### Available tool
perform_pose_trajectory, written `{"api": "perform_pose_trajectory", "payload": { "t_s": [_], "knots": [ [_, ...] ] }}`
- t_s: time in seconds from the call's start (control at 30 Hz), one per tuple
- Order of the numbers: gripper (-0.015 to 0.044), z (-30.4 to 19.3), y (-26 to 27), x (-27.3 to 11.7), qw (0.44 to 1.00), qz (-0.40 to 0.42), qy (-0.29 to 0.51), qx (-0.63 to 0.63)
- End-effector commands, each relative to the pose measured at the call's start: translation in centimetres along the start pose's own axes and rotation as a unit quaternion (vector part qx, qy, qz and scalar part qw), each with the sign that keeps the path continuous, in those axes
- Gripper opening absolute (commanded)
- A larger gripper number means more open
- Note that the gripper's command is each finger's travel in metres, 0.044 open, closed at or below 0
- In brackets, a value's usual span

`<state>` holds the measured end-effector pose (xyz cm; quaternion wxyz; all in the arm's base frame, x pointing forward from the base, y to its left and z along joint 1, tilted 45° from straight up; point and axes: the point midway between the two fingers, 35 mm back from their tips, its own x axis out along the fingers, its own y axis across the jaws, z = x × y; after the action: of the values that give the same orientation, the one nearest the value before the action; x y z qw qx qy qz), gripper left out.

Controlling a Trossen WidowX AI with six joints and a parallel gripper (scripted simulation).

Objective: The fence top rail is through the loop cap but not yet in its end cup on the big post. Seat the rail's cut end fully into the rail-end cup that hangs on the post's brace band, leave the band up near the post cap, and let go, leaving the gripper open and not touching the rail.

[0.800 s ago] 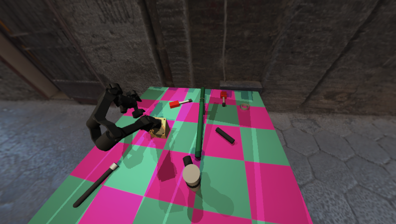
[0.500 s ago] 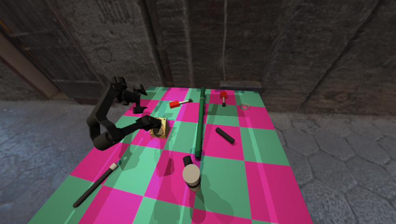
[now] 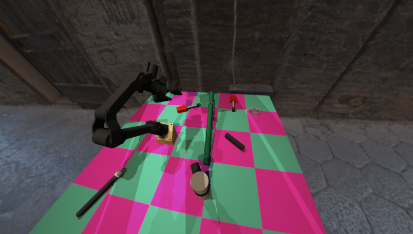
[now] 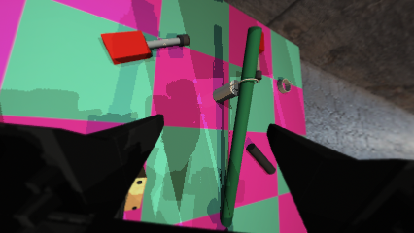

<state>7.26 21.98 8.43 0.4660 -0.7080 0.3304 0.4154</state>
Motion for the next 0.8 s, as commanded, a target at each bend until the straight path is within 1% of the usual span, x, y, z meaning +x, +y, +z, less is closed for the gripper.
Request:
{"api": "perform_pose_trajectory", "payload": {
  "t_s": [0.0, 0.07, 0.17, 0.23, 0.33, 0.4, 0.43, 0.47, 0.7, 0.77],
  "knots": [
    [0.044, -2.9, -5.3, 1.4, 0.975, -0.042, 0.06, 0.208],
    [0.044, -4.6, -7.5, 2.0, 0.948, -0.066, 0.086, 0.3],
    [0.044, -7.6, -10.6, 2.7, 0.891, -0.106, 0.125, 0.424],
    [0.044, -10.1, -12.5, 3.2, 0.836, -0.14, 0.152, 0.508],
    [0.044, -14.4, -15.1, 3.7, 0.736, -0.197, 0.189, 0.62],
    [0.044, -17.1, -16.3, 3.9, 0.669, -0.234, 0.207, 0.674],
    [0.044, -17.9, -16.6, 3.9, 0.65, -0.244, 0.212, 0.688],
    [0.044, -18.2, -16.7, 4.0, 0.643, -0.248, 0.213, 0.693],
    [0.044, -18.2, -16.7, 4.0, 0.643, -0.248, 0.213, 0.693],
    [0.044, -18.5, -16.7, 3.9, 0.654, -0.24, 0.219, 0.683]
  ]
}}
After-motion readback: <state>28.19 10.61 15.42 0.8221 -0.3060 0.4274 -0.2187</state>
